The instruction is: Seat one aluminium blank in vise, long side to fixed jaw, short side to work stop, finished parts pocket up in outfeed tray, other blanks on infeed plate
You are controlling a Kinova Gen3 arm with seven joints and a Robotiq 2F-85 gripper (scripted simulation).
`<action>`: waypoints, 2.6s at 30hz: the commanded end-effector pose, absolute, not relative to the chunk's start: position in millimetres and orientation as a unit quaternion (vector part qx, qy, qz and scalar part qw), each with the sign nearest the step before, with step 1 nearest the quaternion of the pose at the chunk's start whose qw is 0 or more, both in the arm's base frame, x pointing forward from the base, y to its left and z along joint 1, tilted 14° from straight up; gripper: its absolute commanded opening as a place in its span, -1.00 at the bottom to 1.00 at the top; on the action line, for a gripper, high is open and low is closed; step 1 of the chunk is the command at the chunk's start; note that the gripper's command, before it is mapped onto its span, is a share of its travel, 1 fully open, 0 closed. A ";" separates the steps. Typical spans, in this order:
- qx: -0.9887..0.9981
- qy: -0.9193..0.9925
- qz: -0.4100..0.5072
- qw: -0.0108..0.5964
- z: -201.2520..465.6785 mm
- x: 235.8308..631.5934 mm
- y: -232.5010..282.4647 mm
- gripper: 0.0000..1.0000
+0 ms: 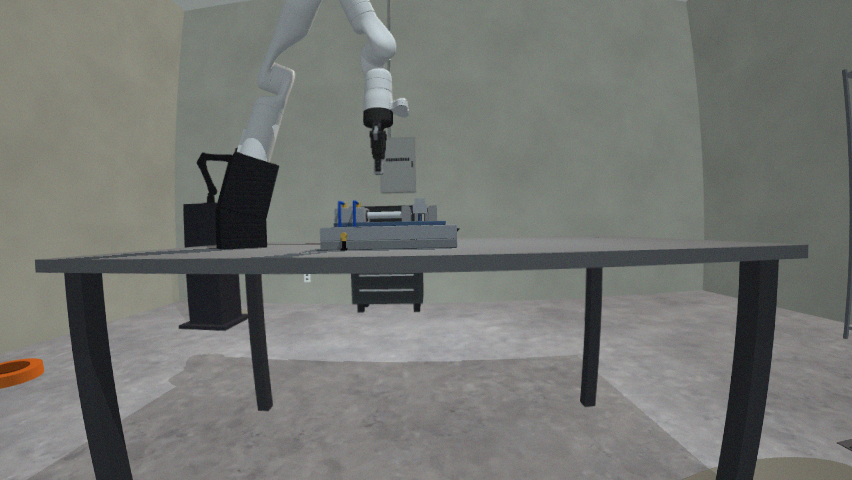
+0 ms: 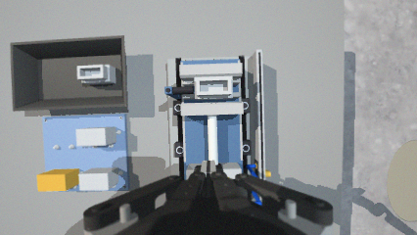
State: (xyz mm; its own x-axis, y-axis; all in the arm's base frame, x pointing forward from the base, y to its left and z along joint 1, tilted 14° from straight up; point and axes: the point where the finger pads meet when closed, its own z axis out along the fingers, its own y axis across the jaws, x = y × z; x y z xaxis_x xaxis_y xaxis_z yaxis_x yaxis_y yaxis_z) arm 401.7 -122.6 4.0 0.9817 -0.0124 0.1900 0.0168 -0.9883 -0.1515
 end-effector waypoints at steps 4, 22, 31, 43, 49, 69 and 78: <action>-0.992 -0.001 -0.096 0.076 4.5 402.0 -123.0 -1.00; -0.988 0.099 -0.083 0.083 4.4 412.0 -125.8 -1.00; -0.954 0.278 -0.062 0.094 6.0 432.2 -130.1 -1.00; -0.858 0.501 -0.037 0.107 12.1 463.2 -133.7 -1.00; -0.789 0.603 -0.026 0.114 17.1 480.8 -134.5 -1.00; -0.703 0.701 -0.015 0.122 23.9 500.9 -134.7 -1.00; -0.703 0.701 -0.015 0.122 23.9 500.9 -134.7 0.34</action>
State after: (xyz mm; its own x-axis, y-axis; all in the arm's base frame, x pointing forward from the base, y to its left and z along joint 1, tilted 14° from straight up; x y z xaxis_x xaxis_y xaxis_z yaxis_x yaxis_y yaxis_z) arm 500.4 -134.3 23.1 0.0178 -0.9884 -0.1508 -0.9815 0.0115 -0.1910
